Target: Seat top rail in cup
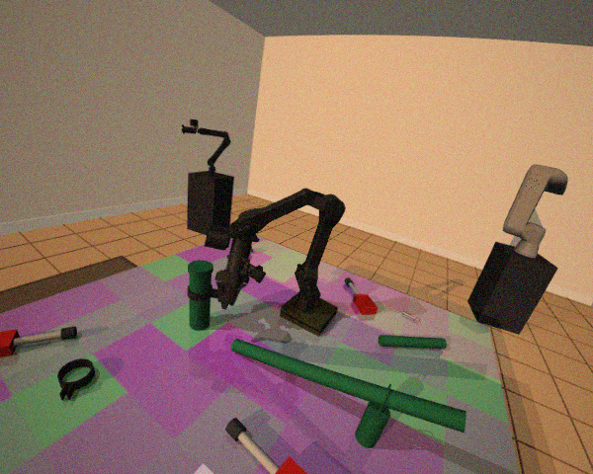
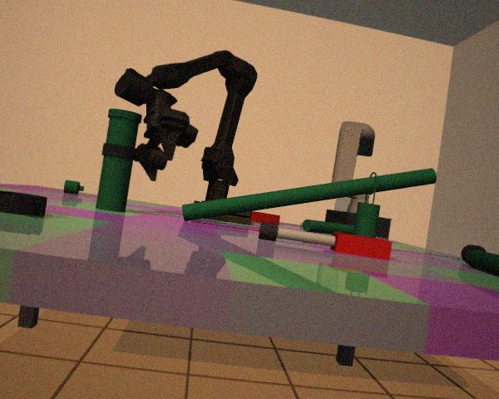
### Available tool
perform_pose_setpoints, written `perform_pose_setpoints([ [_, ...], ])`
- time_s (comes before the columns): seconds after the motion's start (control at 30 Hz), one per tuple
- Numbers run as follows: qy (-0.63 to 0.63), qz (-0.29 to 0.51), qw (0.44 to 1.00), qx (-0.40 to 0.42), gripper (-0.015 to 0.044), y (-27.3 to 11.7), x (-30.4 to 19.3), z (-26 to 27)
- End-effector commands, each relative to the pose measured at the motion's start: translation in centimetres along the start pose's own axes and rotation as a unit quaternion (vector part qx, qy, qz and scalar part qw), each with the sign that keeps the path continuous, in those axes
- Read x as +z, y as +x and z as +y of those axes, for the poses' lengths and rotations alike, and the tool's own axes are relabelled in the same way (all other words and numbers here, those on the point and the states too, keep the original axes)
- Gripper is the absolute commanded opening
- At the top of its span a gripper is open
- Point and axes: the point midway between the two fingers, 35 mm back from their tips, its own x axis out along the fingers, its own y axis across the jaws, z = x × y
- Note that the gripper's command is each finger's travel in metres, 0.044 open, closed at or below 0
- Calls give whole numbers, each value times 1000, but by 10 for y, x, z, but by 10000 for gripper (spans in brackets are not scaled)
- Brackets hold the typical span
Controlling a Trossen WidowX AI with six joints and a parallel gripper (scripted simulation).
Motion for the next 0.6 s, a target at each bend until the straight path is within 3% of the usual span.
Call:
perform_pose_setpoints([
  [0.0,4,-4,1000,3,387,4,2,2],
  [0.33,4,-4,1000,3,125,4,2,2],
  [0.47,4,-4,1000,3,98,4,2,2],
  [0.57,11,0,1000,4,20,4,1,1],
])
